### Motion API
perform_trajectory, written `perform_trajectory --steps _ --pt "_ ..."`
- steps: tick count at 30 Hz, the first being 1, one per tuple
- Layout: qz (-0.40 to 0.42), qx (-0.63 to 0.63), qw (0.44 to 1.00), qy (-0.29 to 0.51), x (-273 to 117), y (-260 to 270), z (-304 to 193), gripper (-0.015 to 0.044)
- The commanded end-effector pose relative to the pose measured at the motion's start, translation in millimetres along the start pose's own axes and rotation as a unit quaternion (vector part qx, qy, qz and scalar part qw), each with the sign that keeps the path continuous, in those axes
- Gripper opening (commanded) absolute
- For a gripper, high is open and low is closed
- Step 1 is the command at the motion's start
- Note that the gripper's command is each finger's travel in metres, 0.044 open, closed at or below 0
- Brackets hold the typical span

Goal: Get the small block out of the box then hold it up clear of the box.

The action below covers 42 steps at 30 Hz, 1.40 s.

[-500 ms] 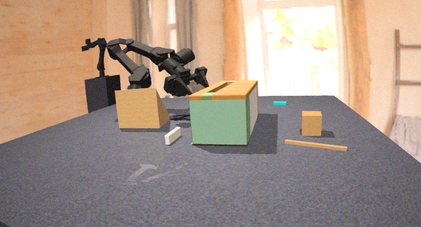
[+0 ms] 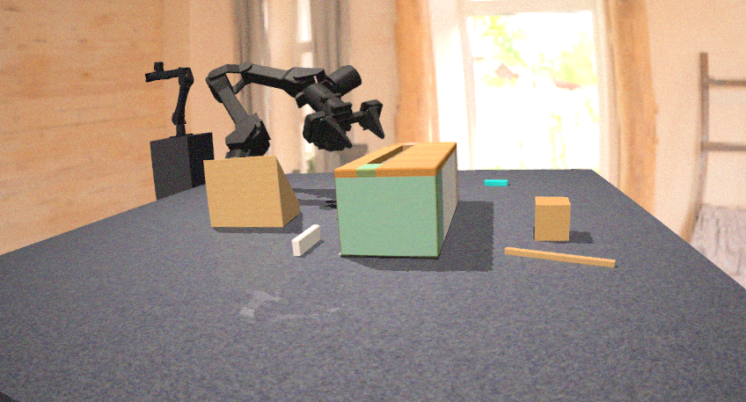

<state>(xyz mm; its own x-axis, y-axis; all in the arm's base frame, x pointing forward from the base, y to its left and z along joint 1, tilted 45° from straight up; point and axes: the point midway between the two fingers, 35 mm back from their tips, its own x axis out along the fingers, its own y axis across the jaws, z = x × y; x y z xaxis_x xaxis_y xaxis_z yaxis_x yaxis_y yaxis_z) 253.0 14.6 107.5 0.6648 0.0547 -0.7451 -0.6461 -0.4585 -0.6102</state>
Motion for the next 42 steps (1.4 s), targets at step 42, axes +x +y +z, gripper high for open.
perform_trajectory --steps 42 --pt "0.220 0.393 0.758 -0.471 79 79 -94 0.0400"
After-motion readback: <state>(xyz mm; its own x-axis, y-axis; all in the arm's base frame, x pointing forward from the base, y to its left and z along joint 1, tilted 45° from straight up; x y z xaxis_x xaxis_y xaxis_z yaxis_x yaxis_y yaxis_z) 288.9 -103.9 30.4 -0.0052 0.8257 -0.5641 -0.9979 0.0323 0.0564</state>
